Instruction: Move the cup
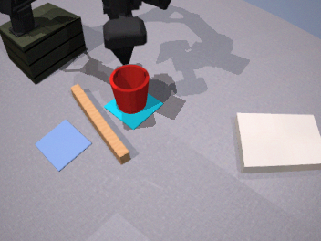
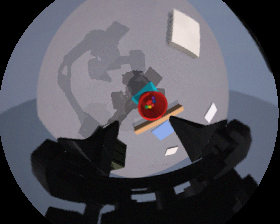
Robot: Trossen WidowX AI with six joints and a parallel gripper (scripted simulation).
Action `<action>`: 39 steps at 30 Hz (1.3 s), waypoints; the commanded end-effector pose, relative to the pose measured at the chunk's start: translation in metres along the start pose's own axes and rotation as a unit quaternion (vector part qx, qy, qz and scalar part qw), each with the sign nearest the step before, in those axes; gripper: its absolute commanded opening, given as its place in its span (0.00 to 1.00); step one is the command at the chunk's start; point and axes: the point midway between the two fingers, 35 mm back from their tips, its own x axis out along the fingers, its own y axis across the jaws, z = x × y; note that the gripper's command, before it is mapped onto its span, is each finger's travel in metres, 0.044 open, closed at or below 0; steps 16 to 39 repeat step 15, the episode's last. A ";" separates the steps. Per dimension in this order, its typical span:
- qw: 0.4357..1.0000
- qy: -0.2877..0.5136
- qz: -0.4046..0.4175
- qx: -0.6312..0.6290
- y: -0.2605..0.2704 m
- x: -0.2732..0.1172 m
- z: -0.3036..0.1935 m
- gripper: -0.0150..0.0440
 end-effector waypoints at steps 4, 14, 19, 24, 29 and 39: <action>1.000 -0.004 -0.001 -0.001 0.000 -0.031 0.000 1.00; 1.000 -0.003 -0.003 0.000 0.000 -0.027 0.000 1.00; 1.000 -0.003 -0.003 0.000 0.000 -0.027 0.000 1.00; 1.000 -0.003 -0.003 0.000 0.000 -0.027 0.000 1.00; 1.000 -0.003 -0.003 0.000 0.000 -0.027 0.000 1.00; 1.000 -0.003 -0.003 0.000 0.000 -0.027 0.000 1.00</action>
